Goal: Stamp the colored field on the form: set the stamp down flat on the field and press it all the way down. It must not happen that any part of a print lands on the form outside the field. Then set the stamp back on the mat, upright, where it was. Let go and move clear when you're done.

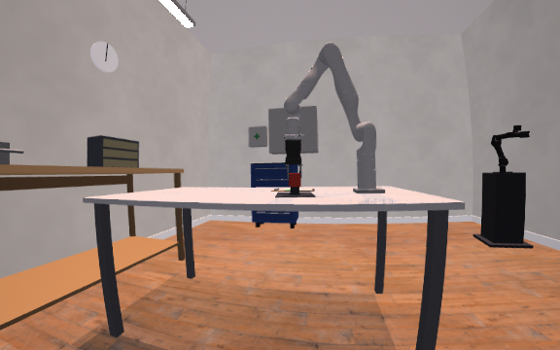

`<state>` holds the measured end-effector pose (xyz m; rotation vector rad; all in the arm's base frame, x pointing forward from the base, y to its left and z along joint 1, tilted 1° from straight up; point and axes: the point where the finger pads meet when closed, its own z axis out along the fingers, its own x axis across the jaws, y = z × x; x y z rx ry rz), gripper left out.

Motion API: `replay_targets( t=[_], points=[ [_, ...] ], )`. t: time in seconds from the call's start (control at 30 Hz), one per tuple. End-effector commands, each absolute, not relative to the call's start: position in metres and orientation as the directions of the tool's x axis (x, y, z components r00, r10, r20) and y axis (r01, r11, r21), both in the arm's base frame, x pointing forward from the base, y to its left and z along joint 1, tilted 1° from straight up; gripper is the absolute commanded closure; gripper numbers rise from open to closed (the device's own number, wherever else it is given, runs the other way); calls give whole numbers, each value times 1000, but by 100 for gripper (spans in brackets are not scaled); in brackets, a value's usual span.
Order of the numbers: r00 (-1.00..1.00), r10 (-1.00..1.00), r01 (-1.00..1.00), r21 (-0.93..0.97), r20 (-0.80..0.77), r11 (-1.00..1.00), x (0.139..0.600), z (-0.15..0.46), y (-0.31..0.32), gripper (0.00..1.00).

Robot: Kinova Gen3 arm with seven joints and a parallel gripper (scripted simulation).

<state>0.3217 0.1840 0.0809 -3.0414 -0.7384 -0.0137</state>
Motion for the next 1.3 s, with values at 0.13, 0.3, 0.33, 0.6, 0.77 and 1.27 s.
replay_targets(
  t=[0.13, 0.3, 0.33, 0.6, 0.77, 1.27],
  points=[
    [889, 458, 458, -9, 11, -889, 322, 80, 184, 0],
    [889, 458, 458, -9, 11, -889, 322, 79, 184, 0],
    [889, 458, 458, -9, 11, -889, 322, 79, 184, 0],
    [889, 458, 458, -9, 11, -889, 322, 77, 184, 0],
    [889, 458, 458, -9, 11, -889, 322, 76, 184, 0],
    [889, 458, 458, -9, 11, -889, 322, 73, 184, 0]
  ],
)
